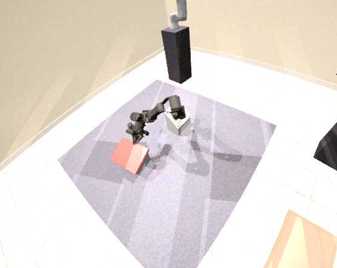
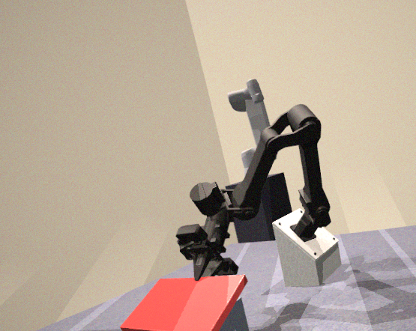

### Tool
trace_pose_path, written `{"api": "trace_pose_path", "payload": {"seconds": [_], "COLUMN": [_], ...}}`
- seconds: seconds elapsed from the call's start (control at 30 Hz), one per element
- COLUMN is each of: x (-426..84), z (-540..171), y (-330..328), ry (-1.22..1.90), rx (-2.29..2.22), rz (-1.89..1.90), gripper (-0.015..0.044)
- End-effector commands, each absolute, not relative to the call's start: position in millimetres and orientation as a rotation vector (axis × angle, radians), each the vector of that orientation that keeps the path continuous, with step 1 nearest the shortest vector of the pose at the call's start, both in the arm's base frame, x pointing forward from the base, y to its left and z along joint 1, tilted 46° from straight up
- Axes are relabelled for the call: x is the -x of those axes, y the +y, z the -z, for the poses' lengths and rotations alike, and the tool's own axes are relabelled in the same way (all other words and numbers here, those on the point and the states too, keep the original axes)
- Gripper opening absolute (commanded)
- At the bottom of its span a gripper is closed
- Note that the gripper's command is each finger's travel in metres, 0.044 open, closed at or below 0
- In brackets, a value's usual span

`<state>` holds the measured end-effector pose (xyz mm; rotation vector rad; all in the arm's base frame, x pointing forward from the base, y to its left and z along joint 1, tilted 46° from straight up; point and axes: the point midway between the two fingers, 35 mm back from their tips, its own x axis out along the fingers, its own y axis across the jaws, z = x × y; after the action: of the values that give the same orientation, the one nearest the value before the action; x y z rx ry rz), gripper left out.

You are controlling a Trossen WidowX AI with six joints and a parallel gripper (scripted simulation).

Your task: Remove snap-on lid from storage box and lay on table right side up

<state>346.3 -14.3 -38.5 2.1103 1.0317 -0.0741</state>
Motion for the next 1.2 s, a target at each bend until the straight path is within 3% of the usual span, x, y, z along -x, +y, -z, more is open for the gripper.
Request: {"api": "trace_pose_path", "payload": {"seconds": [0.0,1.17], "x": [-350.6,-381.7], "z": [32.3,-3.7], "y": [-19.3,-44.4], "ry": [1.027,1.027], "rx": [-2.105,-2.103], "rz": [0.065,0.064], "gripper": [0.0000,0.0000]}}
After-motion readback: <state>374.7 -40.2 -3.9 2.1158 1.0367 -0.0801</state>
